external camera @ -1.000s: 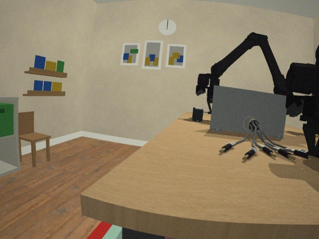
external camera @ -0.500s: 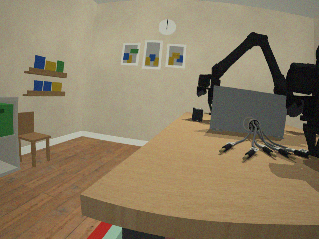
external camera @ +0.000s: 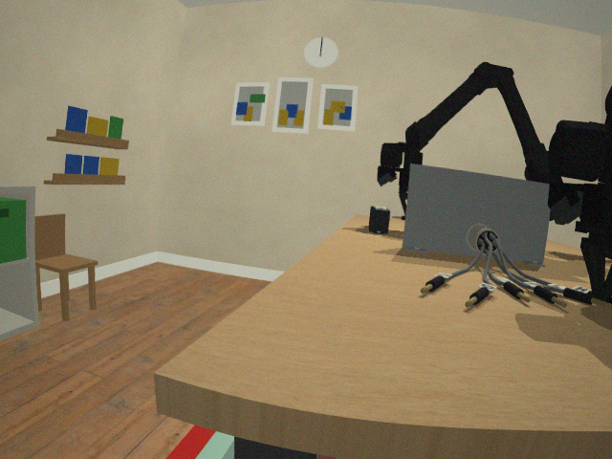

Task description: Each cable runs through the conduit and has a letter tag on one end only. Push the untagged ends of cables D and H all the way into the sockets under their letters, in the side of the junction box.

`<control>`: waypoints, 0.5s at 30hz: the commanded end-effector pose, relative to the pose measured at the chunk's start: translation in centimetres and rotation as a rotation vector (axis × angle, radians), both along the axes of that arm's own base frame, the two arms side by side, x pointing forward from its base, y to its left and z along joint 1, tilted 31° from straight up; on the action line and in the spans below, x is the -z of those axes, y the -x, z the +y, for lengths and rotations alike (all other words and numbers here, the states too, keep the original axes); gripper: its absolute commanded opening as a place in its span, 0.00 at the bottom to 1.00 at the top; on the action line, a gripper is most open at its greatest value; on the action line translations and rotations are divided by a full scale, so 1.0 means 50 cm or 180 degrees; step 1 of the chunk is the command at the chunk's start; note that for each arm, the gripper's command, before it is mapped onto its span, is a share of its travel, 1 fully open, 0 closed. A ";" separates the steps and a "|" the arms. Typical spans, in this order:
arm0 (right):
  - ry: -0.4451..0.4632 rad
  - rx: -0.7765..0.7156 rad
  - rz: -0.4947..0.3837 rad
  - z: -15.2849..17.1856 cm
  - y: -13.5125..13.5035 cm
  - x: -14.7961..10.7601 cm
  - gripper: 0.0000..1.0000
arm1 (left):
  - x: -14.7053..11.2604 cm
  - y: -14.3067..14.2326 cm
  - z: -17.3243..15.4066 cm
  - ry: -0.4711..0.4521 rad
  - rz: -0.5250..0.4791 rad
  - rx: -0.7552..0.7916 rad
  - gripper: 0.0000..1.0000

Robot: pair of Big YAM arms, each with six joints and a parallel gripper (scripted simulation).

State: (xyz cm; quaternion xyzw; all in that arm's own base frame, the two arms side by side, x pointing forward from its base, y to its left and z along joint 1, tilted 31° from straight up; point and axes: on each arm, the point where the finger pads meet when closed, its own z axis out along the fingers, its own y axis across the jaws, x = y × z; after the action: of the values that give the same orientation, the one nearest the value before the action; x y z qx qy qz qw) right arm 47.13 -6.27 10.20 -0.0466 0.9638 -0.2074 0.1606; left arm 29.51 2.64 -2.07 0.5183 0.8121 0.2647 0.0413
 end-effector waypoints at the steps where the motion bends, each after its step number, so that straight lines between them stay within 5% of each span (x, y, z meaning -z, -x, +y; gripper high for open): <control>1: -0.0018 0.0015 -0.0077 0.006 -0.040 -0.017 0.05 | -0.001 -0.003 0.000 0.0005 -0.0010 0.0001 0.05; 15: 0.0001 -0.0063 -0.0048 0.030 -0.100 -0.036 0.05 | -0.001 -0.003 0.000 0.0005 -0.0010 0.0001 0.05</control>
State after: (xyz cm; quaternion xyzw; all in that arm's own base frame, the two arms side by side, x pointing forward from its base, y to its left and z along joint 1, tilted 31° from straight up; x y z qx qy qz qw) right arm 50.32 -5.80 11.29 -0.0455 0.9635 -0.2070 0.1633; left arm 29.51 2.64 -2.07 0.5183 0.8121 0.2647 0.0413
